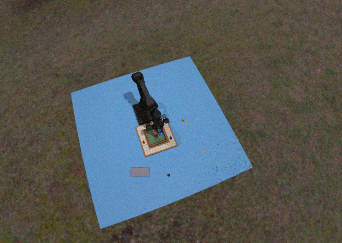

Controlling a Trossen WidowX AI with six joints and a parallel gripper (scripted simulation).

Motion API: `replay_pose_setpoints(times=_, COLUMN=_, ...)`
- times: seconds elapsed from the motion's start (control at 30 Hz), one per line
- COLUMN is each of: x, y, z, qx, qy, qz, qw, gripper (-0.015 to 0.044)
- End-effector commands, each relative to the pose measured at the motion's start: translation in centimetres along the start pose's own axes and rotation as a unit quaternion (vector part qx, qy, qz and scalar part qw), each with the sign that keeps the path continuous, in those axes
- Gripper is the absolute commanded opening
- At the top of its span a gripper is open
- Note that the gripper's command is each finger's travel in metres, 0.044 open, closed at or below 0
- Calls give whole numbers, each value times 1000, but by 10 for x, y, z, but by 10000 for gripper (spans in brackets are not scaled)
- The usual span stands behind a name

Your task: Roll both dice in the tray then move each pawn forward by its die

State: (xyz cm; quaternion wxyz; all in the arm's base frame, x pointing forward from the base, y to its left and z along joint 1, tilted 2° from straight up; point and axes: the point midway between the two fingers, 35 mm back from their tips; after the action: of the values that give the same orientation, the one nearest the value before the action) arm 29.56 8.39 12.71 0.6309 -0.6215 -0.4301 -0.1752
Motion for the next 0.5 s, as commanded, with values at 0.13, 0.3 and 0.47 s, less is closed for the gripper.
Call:
replay_pose_setpoints(times=0.13, x=0, y=0, z=0, qx=1, qy=-1, qz=0, qw=1000, gripper=0)
replay_pose_setpoints(times=0.3, x=0, y=0, z=0, qx=1, qy=-1, qz=0, qw=1000, gripper=105)
replay_pose_setpoints(times=0.47, x=2, y=-1, z=0, qx=1, qy=-1, qz=0, qw=1000, gripper=236)
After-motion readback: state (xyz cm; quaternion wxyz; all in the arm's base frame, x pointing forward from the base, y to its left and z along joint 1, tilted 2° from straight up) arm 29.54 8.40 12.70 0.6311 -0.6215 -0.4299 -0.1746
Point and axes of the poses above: the point midway between the two fingers, 35 mm back from their tips, its own y axis out along the fingers, its own z axis across the jaws, x = y × z, and after that the axes turned 13 degrees about -y, right-handed
